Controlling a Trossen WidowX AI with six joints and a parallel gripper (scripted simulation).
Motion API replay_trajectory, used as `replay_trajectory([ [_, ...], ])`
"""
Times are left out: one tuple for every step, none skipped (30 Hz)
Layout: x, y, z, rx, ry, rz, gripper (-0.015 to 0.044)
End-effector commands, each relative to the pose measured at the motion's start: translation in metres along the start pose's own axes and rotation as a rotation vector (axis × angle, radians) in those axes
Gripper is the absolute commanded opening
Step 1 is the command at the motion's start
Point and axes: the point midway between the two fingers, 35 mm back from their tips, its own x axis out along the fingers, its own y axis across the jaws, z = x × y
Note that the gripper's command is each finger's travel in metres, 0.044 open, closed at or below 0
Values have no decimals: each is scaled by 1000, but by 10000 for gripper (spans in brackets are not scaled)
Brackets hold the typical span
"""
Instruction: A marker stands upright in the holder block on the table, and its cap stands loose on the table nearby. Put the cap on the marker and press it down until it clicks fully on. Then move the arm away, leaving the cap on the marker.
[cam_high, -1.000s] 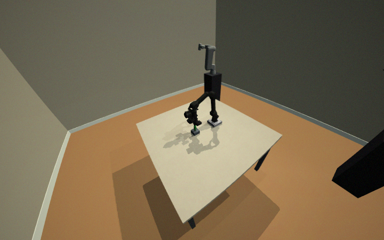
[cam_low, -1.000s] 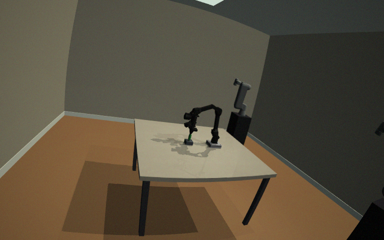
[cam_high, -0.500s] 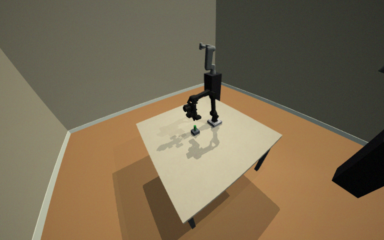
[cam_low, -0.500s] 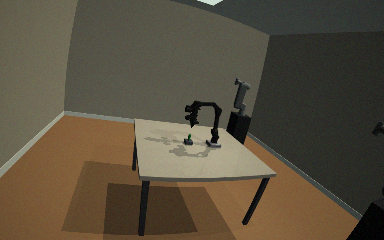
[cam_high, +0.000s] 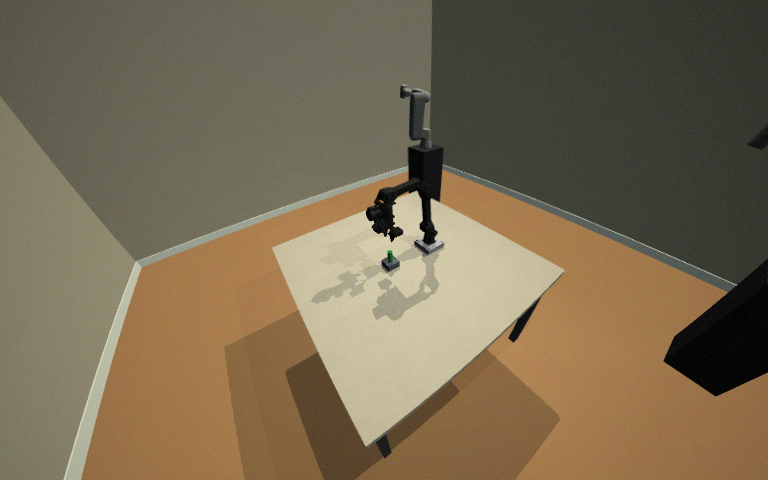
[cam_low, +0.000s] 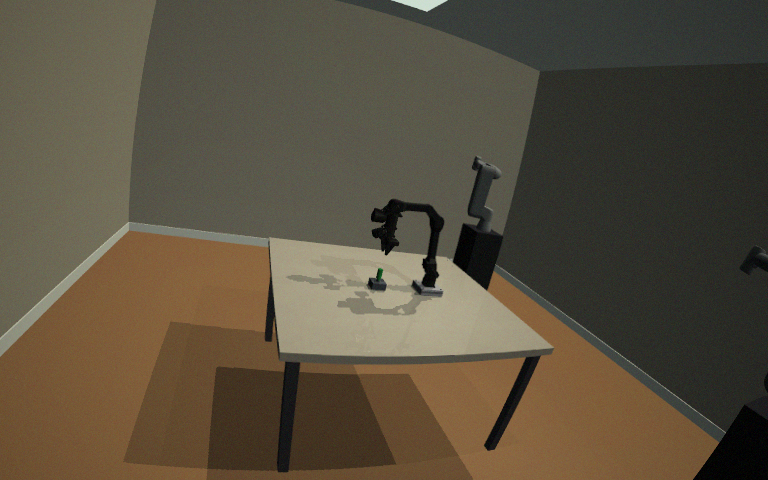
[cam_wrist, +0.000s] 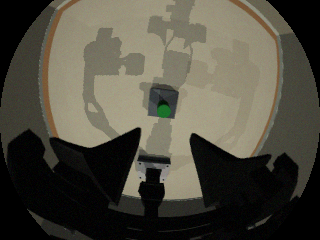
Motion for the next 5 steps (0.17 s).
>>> replay_trajectory([
  [-1, 0, 0, 2, -2, 0, 368],
  [-1, 0, 0, 2, -2, 0, 394],
  [-1, 0, 0, 2, -2, 0, 420],
  [-1, 0, 0, 2, -2, 0, 440],
  [-1, 0, 0, 2, -2, 0, 440],
])
